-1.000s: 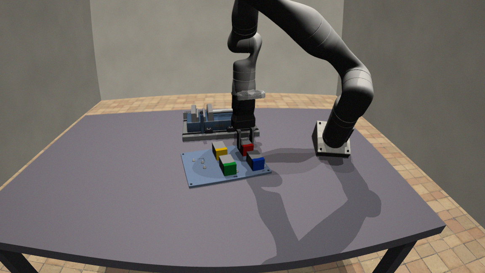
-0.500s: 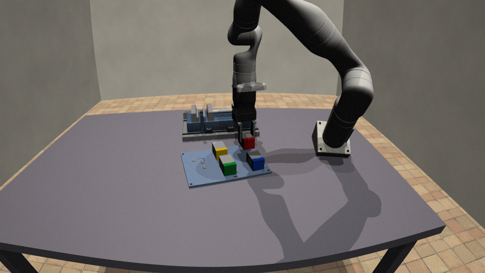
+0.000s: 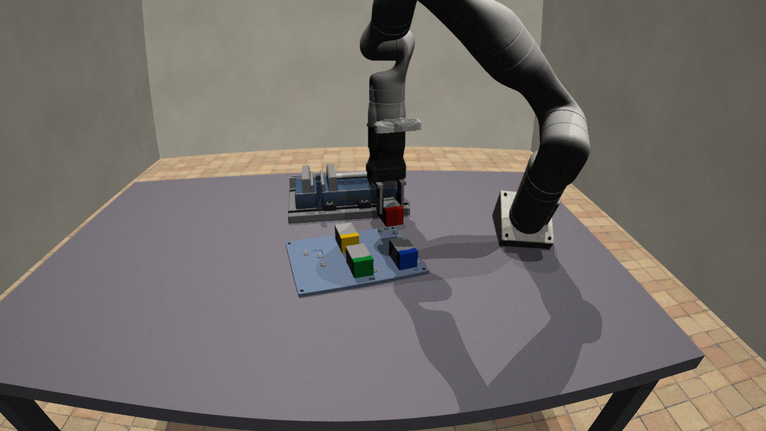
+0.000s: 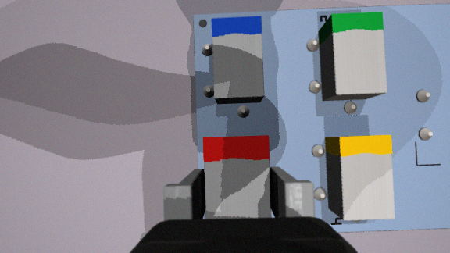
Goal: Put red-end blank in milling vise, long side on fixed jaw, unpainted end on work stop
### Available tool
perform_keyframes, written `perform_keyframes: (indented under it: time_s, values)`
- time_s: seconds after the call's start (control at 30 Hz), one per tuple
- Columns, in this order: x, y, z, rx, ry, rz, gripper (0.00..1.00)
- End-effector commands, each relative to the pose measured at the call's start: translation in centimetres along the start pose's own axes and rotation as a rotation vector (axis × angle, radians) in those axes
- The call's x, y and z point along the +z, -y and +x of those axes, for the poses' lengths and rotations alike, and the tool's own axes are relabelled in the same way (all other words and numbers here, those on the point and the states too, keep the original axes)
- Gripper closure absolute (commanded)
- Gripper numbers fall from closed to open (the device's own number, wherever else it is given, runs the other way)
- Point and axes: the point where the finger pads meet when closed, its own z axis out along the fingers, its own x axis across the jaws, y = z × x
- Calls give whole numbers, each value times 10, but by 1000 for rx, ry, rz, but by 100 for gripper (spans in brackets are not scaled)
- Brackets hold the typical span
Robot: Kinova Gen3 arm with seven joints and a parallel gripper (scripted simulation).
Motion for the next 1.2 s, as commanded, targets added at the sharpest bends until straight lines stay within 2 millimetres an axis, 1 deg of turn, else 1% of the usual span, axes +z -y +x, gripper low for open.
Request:
perform_keyframes:
  time_s: [0.0,0.13,0.6,0.7,1.17]
  values:
    - [-8,-1,3,-4,-9,-8,100]
    - [-9,-1,1,-2,-5,-4,100]
    - [-37,-1,2,-5,-10,-8,100]
    - [-38,-1,1,-2,-5,-5,100]
    - [-80,-1,4,-5,-9,-8,100]
